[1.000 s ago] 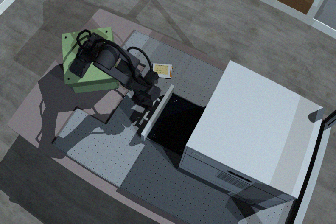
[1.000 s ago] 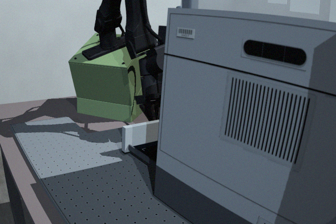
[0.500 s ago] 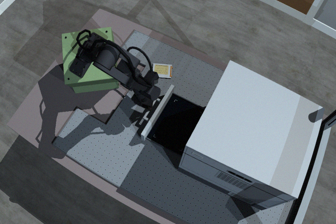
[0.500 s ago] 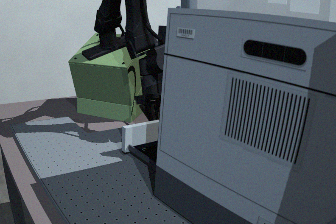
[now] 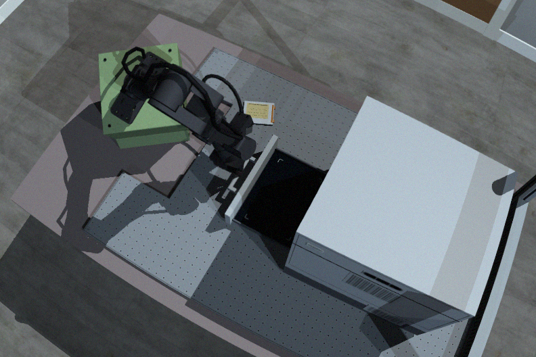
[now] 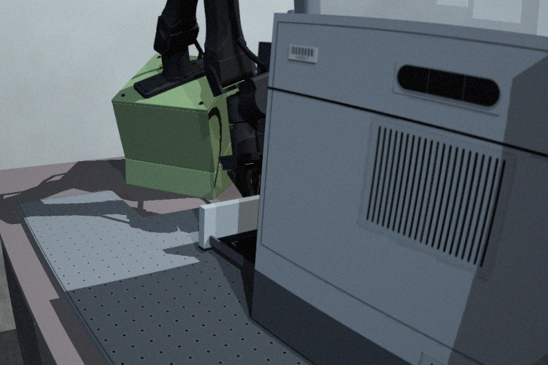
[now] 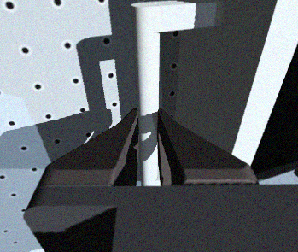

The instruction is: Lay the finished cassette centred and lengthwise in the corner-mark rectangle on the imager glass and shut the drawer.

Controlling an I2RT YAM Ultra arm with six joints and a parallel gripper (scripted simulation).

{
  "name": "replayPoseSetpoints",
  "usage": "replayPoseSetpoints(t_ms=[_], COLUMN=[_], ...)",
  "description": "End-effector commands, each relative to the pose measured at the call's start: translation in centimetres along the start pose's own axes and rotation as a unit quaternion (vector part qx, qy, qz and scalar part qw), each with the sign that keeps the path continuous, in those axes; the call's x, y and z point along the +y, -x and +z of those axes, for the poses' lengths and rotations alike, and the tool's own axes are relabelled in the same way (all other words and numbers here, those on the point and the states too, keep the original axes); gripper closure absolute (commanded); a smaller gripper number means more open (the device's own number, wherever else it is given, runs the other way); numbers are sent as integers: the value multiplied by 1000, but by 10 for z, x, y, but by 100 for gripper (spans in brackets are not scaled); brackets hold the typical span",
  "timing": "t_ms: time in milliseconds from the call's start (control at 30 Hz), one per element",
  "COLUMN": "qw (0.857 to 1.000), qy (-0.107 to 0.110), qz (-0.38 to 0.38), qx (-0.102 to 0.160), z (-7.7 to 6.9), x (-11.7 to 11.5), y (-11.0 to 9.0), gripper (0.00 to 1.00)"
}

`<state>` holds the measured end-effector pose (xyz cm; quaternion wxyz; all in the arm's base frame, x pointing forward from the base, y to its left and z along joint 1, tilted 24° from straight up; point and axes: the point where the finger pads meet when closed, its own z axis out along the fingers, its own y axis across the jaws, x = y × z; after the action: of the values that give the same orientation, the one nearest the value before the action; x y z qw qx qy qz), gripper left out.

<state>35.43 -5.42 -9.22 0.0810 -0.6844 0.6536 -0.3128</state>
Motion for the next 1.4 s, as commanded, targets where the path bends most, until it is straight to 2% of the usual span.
replayPoseSetpoints(t_ms=[0, 633, 733, 767, 800, 1367], qw=[999, 999, 999, 999, 1000, 1000], qy=[39, 39, 40, 35, 21, 27], qz=[-4, -4, -6, -5, -1, -5], qx=[-3, -3, -3, -2, 0, -1], z=[-6, -6, -4, -3, 1, 6], x=[29, 29, 27, 20, 4, -3], y=[0, 0, 1, 1, 0, 3], gripper=[100, 100, 100, 100, 100, 100])
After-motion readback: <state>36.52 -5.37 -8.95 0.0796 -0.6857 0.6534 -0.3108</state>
